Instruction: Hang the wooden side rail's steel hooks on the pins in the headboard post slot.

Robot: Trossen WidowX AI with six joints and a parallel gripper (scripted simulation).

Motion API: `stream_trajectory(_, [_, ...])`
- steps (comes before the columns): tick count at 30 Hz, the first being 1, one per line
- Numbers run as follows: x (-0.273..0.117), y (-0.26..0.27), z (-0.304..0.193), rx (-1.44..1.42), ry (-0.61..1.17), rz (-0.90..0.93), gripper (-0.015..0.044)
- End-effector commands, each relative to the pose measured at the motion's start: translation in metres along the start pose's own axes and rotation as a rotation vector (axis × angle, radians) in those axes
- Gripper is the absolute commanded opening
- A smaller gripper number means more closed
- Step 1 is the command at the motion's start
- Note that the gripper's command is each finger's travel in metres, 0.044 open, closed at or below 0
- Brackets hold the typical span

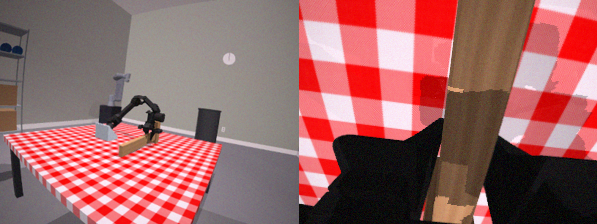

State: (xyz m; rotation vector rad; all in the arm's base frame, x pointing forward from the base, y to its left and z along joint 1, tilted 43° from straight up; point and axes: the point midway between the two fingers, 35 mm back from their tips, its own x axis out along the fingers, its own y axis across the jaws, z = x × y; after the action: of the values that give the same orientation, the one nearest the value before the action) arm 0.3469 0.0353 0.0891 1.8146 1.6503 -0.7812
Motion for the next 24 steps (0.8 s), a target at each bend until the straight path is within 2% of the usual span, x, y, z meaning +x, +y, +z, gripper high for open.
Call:
stream_trajectory(1, [-0.0016, 0.0016, 0.0000, -0.002, 0.004, 0.011, 0.0000])
stream_trajectory(24, [0.0022, 0.0017, 0.0000, -0.002, 0.004, 0.011, 0.0000])
